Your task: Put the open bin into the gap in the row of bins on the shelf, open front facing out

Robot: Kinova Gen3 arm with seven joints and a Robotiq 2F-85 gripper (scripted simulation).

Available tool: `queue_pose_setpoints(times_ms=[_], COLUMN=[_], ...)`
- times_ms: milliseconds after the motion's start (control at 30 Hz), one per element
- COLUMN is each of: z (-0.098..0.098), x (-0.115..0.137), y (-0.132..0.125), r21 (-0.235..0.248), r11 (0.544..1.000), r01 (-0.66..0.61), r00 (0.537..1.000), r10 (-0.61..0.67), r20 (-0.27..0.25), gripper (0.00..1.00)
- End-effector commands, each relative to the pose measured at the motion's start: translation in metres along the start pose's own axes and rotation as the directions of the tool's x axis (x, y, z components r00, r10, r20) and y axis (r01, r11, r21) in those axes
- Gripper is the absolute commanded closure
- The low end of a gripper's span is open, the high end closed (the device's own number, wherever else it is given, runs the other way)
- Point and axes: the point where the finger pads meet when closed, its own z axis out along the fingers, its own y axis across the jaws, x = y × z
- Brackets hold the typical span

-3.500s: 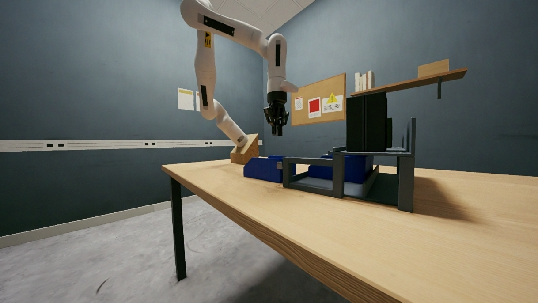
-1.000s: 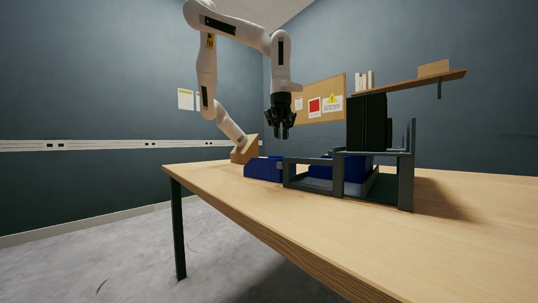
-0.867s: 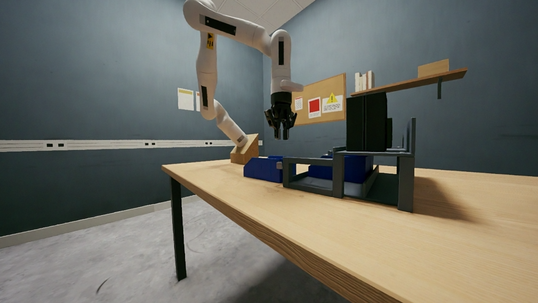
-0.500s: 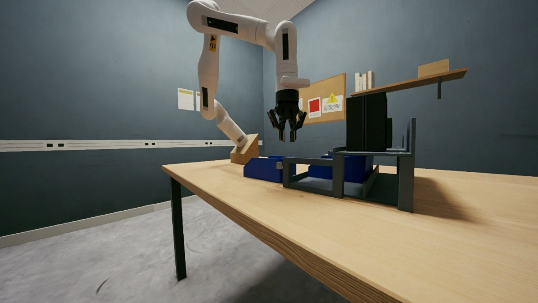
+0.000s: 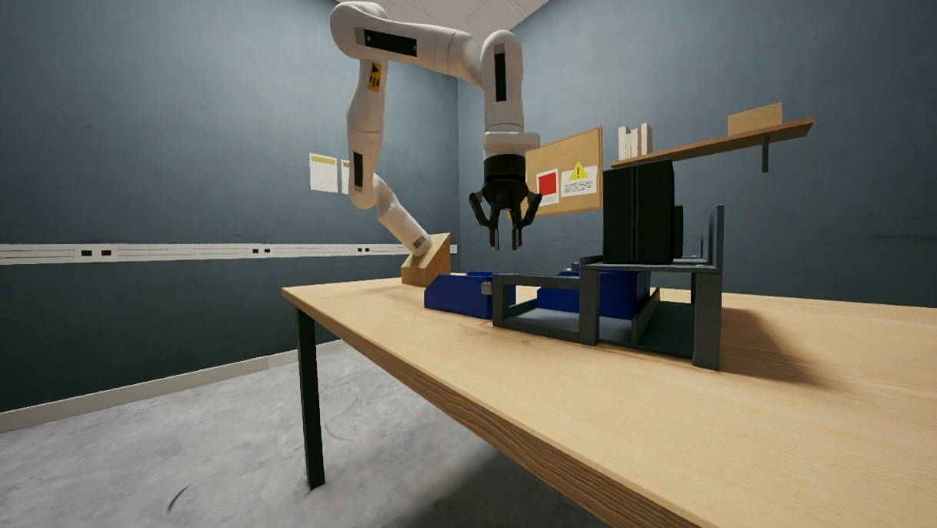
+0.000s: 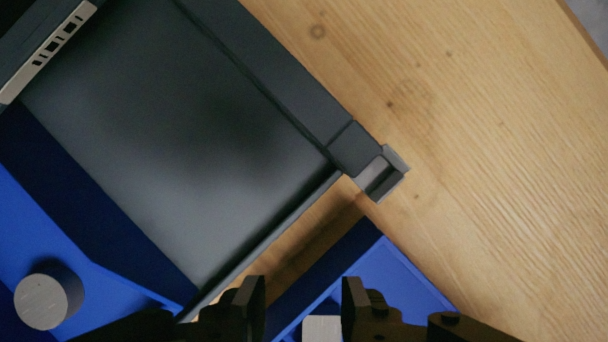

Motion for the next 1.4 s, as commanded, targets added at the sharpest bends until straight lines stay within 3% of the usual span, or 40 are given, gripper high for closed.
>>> queue_pose_setpoints(times_ms=[0,167,333,733,900,1300,1367], z=[-0.001,-0.001,-0.003,-0.003,-0.004,-0.004,-0.004], x=[0.000,0.000,-0.009,-0.009,-0.014,-0.014,-0.015], y=[-0.001,-0.001,0.001,0.001,0.002,0.002,0.002], r21=[0.001,0.001,0.001,0.001,0.001,0.001,0.001], r11=[1.000,1.000,0.966,0.966,0.866,0.866,0.809], r01=[-0.003,-0.003,-0.260,-0.260,-0.500,-0.500,-0.587], r00=[1.000,1.000,0.966,0.966,0.866,0.866,0.809], r10=[0.003,0.003,0.260,0.260,0.500,0.500,0.587], r20=[-0.002,-0.002,-0.001,-0.001,-0.001,-0.001,-0.001], gripper=[0.61,0.61,0.61,0.61,0.61,0.61,0.61])
